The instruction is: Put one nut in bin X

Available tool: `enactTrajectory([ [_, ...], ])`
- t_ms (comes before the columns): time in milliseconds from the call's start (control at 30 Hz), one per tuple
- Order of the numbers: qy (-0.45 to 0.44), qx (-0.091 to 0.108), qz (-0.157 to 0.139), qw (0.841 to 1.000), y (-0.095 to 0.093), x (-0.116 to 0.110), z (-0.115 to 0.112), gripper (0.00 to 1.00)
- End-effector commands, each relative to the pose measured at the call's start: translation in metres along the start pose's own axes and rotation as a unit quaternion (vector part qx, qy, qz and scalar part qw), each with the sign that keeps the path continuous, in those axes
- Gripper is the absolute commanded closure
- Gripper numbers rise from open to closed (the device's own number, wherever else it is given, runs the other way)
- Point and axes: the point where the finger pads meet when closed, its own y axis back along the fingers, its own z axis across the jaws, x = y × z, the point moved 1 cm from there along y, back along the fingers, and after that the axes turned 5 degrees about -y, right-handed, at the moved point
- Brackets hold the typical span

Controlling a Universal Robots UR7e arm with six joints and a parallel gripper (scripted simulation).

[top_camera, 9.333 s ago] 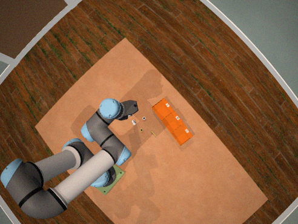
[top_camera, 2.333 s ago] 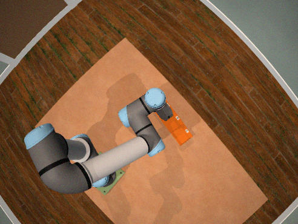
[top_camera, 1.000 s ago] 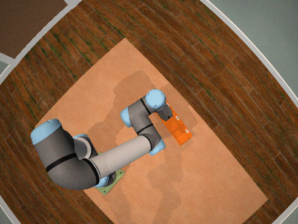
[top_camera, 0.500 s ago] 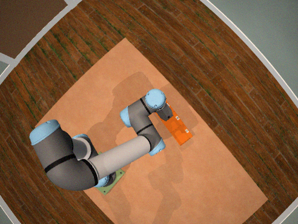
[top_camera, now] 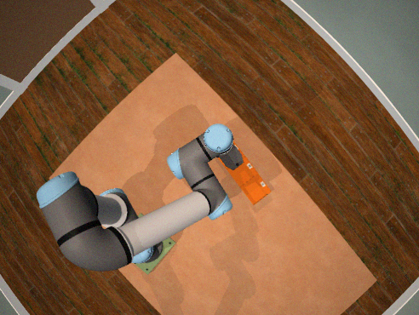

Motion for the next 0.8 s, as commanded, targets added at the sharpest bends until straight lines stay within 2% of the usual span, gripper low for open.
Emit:
enactTrajectory([
  [0, 0.000, 0.001, 0.000, 1.000, 0.007, 0.000, 0.000, 0.36],
  [167, 0.000, 0.001, 0.000, 1.000, 0.029, 0.000, 0.000, 0.36],
  [467, 0.000, 0.001, 0.000, 1.000, 0.029, 0.000, 0.000, 0.36],
  [500, 0.000, 0.001, 0.000, 1.000, 0.033, 0.000, 0.000, 0.00],
  [767, 0.000, 0.001, 0.000, 1.000, 0.065, 0.000, 0.000, 0.00],
])
